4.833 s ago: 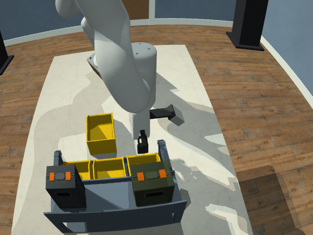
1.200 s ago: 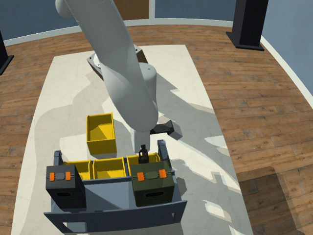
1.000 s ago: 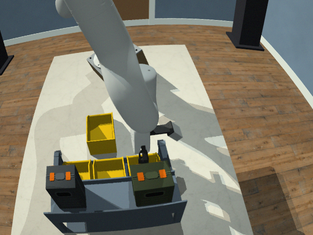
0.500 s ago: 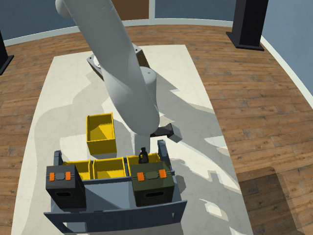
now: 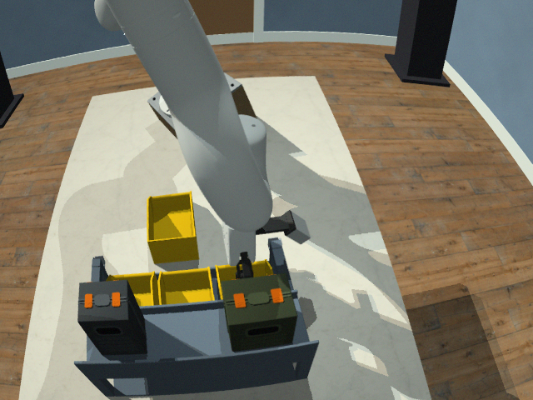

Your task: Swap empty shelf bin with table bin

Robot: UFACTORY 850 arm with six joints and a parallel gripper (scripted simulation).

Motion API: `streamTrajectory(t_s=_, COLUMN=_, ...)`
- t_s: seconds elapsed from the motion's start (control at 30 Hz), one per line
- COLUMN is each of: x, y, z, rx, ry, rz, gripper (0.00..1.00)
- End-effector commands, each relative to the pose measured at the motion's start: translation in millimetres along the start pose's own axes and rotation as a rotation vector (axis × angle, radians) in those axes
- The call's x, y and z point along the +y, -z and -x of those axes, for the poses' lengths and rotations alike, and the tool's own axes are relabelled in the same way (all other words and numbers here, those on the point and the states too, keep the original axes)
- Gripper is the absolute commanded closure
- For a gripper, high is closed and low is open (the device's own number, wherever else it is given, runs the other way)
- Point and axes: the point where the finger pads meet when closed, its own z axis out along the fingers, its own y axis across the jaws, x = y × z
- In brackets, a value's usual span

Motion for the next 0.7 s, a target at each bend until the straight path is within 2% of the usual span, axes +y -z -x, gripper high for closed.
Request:
streamTrajectory(t_s=0.0, x=0.9, y=0.5, z=-0.2, rx=0.0, ry=0.0, rz=0.002, gripper=0.05)
streamTrajectory(t_s=0.23, x=0.9, y=0.5, z=-0.2, rx=0.0, ry=0.0, rz=0.002, gripper=0.05)
streamTrajectory(t_s=0.27, x=0.9, y=0.5, z=-0.2, rx=0.0, ry=0.0, rz=0.002, gripper=1.0)
streamTrajectory(t_s=0.67, x=0.9, y=0.5, z=-0.2, rx=0.0, ry=0.0, rz=0.002, gripper=1.0)
